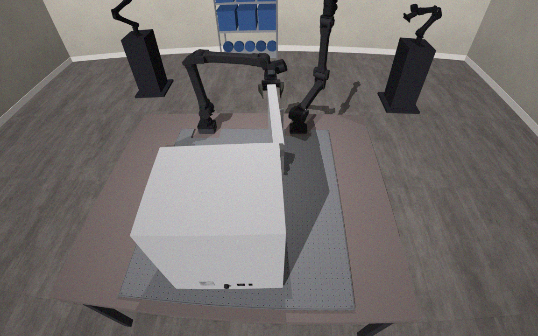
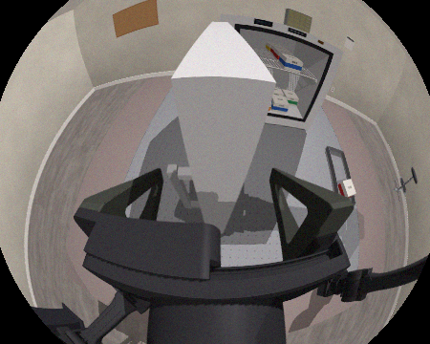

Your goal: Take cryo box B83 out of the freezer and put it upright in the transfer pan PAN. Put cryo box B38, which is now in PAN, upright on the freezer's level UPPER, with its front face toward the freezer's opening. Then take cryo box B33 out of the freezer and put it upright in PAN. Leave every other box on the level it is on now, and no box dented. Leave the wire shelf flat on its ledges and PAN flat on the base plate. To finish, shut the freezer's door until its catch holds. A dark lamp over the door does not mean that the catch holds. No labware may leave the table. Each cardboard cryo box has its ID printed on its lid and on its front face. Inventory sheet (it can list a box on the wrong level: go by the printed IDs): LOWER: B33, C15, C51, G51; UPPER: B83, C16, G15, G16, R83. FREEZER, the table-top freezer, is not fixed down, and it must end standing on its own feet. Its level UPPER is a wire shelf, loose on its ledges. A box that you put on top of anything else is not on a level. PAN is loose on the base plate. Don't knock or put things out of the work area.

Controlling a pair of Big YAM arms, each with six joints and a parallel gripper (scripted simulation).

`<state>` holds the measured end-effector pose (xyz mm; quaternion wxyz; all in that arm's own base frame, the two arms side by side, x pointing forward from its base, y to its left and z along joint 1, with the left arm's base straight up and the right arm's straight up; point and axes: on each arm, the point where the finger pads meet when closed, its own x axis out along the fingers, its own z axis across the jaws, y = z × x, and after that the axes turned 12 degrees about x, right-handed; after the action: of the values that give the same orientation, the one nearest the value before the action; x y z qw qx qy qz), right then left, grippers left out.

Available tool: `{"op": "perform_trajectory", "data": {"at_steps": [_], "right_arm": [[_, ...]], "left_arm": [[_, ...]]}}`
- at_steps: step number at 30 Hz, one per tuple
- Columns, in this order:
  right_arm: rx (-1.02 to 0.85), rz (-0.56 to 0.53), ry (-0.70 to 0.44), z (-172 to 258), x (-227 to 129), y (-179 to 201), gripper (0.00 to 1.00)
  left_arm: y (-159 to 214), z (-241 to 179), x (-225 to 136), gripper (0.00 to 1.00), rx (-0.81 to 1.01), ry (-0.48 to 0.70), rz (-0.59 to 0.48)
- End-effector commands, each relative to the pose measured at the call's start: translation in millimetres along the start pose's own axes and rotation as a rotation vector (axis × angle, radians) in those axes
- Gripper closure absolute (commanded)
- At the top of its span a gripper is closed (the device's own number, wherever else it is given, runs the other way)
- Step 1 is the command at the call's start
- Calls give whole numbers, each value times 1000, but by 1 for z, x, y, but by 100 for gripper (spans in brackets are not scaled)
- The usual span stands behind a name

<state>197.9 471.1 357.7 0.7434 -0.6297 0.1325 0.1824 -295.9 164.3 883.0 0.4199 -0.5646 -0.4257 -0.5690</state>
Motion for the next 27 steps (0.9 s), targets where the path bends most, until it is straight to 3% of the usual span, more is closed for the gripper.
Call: {"op": "perform_trajectory", "data": {"at_steps": [1, 27], "right_arm": [[69, -12, -21, 14, -18, -19, 0], [63, -7, -18, 10, -66, 9, 0]], "left_arm": [[13, -2, 1, 100, -13, 6, 37], [13, -2, 1, 100, -13, 6, 37]]}}
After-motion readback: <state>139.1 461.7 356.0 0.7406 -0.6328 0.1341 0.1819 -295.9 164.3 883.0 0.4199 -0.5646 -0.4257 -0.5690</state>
